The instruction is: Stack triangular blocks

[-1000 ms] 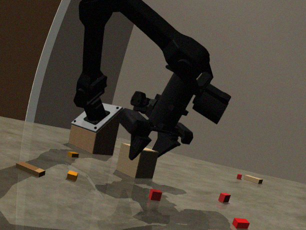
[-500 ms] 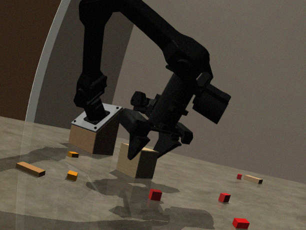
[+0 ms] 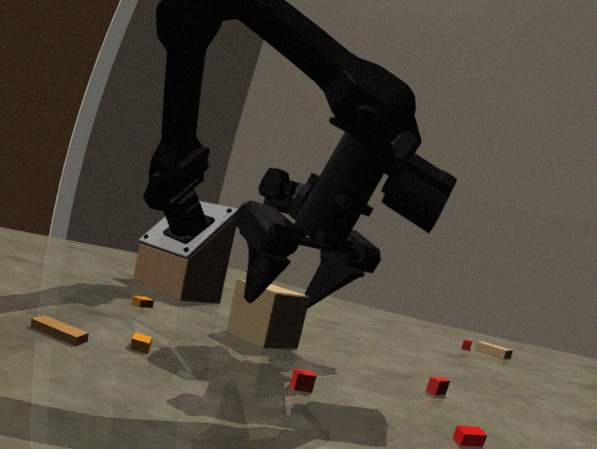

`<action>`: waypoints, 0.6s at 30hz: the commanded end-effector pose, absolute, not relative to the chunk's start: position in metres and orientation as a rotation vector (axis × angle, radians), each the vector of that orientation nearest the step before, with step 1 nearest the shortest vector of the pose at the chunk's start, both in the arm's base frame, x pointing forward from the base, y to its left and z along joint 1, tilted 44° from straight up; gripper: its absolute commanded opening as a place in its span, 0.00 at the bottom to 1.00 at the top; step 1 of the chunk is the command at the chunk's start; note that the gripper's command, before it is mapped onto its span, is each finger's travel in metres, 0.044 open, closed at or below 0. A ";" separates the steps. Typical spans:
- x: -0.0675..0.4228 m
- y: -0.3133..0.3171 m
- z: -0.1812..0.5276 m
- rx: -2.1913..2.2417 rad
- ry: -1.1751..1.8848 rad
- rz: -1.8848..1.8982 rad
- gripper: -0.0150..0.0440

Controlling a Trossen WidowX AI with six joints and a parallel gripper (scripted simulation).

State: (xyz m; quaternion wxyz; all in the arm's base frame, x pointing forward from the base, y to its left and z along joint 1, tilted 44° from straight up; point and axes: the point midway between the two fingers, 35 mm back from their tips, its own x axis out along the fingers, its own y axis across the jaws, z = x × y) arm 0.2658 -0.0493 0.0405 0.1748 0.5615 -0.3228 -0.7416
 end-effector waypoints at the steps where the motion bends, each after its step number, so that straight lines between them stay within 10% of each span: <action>1: 0.285 -0.019 0.073 1.645 -0.854 -2.065 1.00; 18: 0.293 0.009 0.105 1.673 -0.786 -2.029 1.00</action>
